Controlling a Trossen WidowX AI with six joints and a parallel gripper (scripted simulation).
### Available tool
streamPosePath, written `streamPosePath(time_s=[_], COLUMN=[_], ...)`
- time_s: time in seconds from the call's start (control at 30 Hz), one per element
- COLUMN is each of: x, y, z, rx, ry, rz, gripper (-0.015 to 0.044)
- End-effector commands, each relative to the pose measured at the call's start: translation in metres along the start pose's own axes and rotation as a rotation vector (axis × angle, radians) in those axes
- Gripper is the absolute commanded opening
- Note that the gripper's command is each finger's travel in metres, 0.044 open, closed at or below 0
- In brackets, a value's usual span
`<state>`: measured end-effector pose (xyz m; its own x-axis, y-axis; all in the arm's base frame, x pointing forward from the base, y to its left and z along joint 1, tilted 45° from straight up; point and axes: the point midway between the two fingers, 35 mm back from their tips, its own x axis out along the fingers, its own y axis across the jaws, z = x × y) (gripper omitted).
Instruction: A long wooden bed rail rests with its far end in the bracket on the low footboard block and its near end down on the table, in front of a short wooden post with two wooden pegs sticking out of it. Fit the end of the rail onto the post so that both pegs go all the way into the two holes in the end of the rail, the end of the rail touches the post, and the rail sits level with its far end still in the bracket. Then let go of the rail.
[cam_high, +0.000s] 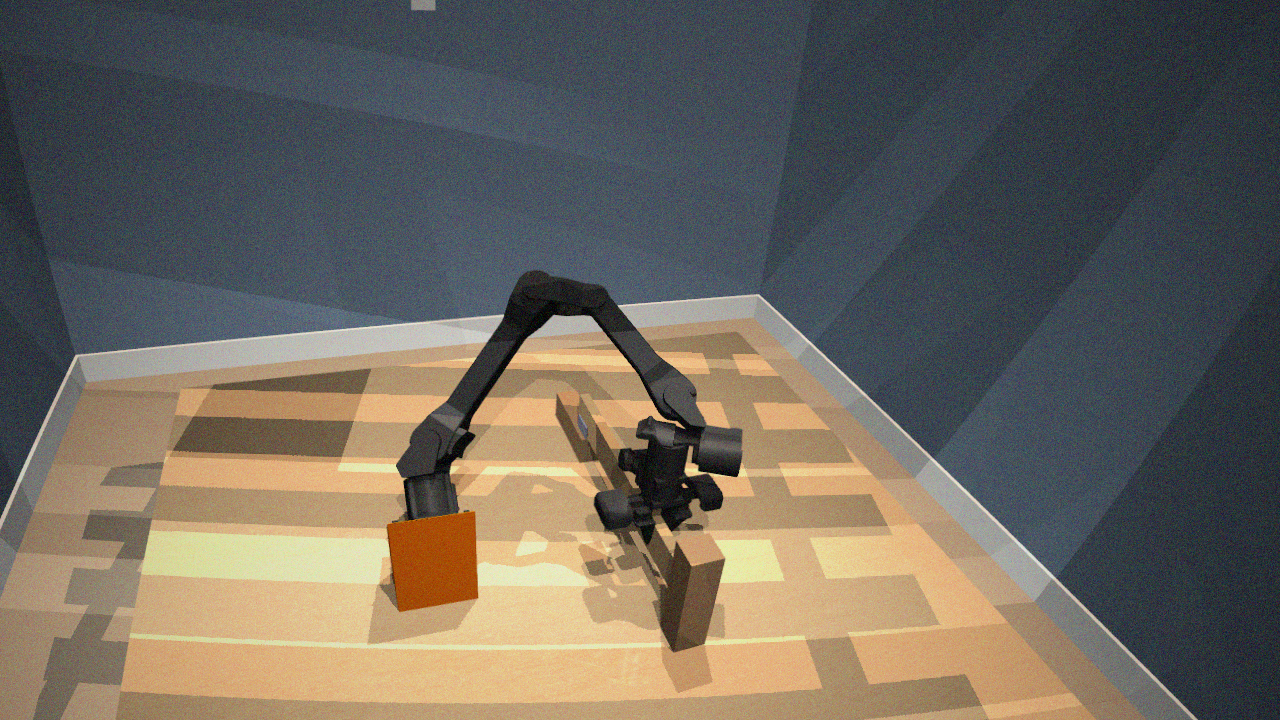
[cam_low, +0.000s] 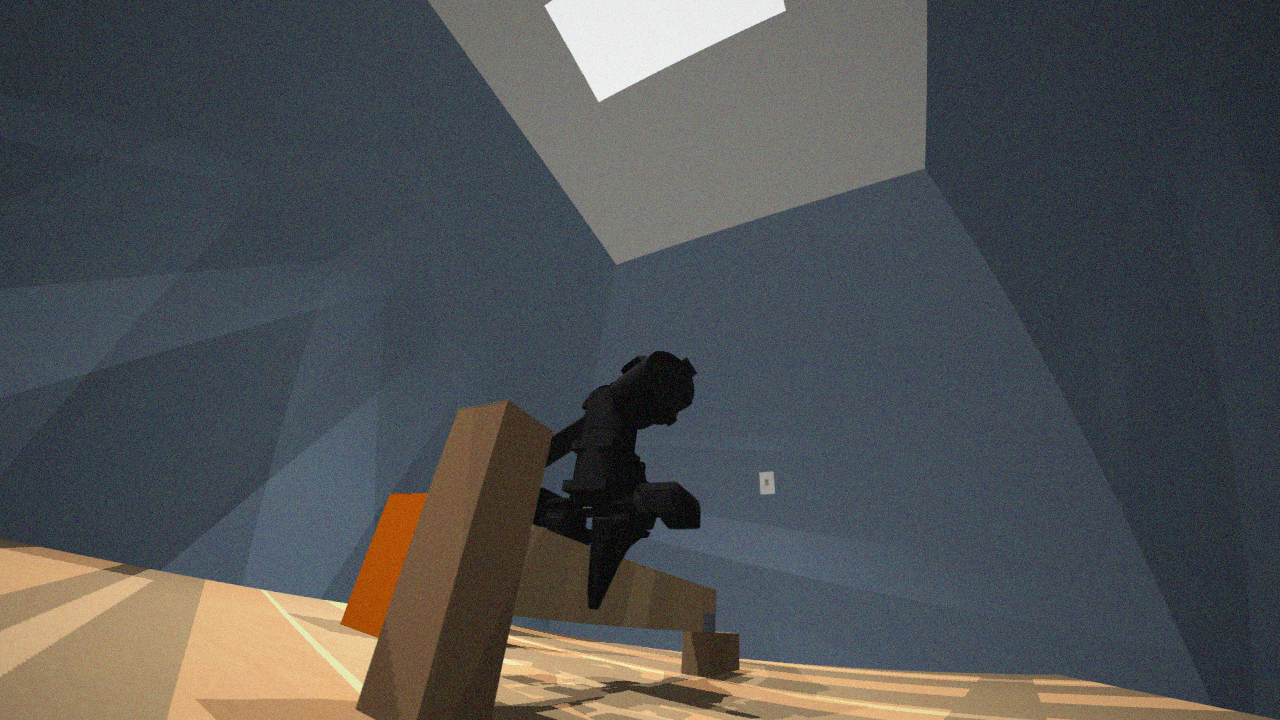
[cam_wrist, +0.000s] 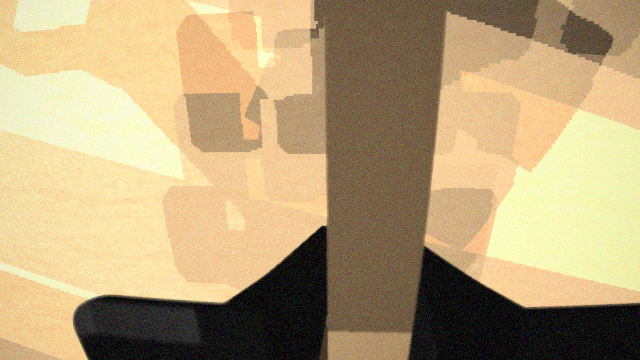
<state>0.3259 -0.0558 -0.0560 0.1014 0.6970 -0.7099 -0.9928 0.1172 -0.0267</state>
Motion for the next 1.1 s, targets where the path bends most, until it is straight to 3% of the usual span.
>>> streamPosePath(time_s=[0.0,1.07], x=[-0.0024,-0.0024], y=[-0.0004,-0.0004], z=[-0.0026,-0.0126], rx=[-0.001,-0.001], ry=[0.000,0.001], rz=[-0.006,-0.006], gripper=[0.0000,0.0000])
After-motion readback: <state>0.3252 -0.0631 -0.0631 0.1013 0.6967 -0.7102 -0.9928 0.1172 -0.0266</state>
